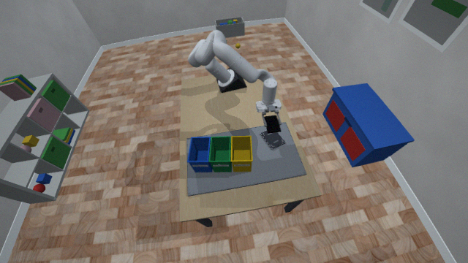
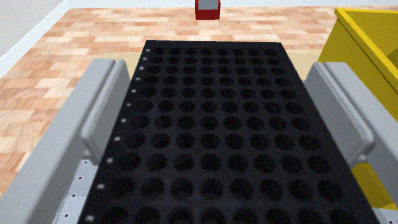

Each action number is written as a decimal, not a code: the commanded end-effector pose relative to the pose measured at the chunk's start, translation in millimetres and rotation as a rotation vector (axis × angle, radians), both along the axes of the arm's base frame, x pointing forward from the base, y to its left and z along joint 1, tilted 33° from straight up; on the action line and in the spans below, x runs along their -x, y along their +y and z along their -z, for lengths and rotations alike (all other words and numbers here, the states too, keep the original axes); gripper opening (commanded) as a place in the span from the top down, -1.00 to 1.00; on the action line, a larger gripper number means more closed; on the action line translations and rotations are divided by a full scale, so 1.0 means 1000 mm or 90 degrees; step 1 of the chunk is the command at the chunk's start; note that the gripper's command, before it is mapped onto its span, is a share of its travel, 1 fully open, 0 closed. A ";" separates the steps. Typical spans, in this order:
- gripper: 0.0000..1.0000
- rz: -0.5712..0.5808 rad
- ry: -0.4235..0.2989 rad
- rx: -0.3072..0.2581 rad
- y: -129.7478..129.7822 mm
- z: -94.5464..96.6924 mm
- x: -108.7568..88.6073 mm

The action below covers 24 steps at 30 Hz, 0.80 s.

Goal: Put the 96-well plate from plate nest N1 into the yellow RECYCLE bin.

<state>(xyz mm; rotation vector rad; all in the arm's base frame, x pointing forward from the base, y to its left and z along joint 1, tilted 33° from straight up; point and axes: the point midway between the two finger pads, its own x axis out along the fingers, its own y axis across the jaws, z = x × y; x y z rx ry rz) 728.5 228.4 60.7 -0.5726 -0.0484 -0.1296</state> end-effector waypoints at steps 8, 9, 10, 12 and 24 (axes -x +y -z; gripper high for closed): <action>1.00 0.057 -0.045 0.002 -0.029 -0.020 -0.017; 1.00 0.057 -0.045 0.002 -0.032 -0.022 -0.019; 1.00 0.057 -0.045 0.002 -0.035 -0.023 -0.020; 1.00 0.057 -0.045 0.002 -0.040 -0.026 -0.022; 1.00 0.057 -0.045 0.002 -0.066 -0.043 -0.035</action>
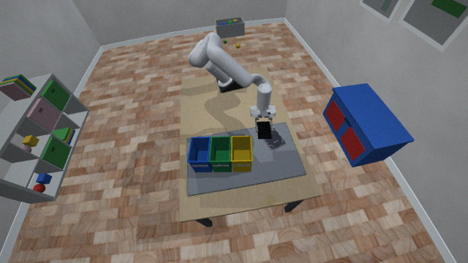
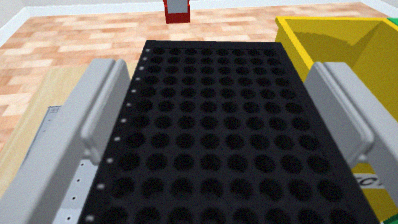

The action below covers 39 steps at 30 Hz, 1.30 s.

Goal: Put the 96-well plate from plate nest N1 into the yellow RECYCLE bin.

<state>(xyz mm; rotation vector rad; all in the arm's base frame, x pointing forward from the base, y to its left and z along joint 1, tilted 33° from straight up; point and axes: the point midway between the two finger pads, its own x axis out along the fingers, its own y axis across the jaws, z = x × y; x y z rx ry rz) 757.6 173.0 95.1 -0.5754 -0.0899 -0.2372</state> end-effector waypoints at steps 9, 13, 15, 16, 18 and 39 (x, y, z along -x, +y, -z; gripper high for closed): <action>1.00 -0.001 -0.001 -0.001 -0.029 -0.019 -0.015; 1.00 -0.001 -0.001 -0.001 -0.039 -0.026 -0.020; 1.00 -0.001 -0.001 -0.001 -0.045 -0.029 -0.023; 1.00 -0.001 -0.001 -0.001 -0.047 -0.031 -0.024; 1.00 -0.001 -0.001 -0.001 -0.052 -0.034 -0.027; 1.00 -0.001 -0.001 -0.001 -0.102 -0.065 -0.051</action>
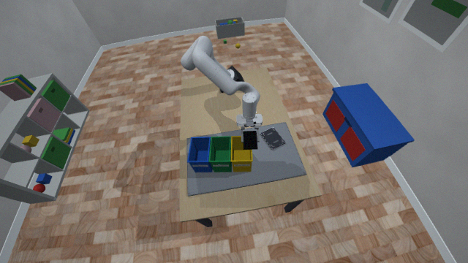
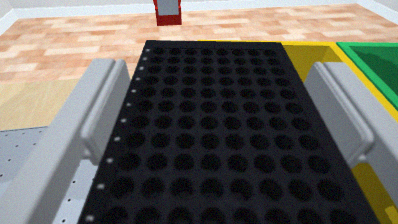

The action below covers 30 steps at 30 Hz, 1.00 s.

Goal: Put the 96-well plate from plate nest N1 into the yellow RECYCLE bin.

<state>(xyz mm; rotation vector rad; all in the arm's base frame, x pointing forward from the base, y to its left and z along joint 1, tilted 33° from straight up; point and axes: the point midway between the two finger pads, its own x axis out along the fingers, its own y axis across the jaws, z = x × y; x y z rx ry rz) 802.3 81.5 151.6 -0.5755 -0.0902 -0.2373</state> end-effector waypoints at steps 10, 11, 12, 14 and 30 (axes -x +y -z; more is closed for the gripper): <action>1.00 -0.001 -0.001 -0.001 -0.032 -0.021 -0.017; 1.00 -0.001 -0.001 -0.001 -0.034 -0.023 -0.018; 1.00 -0.001 -0.001 -0.001 -0.037 -0.024 -0.019; 1.00 -0.001 -0.001 0.000 -0.042 -0.028 -0.022; 1.00 -0.001 -0.001 0.000 -0.054 -0.035 -0.028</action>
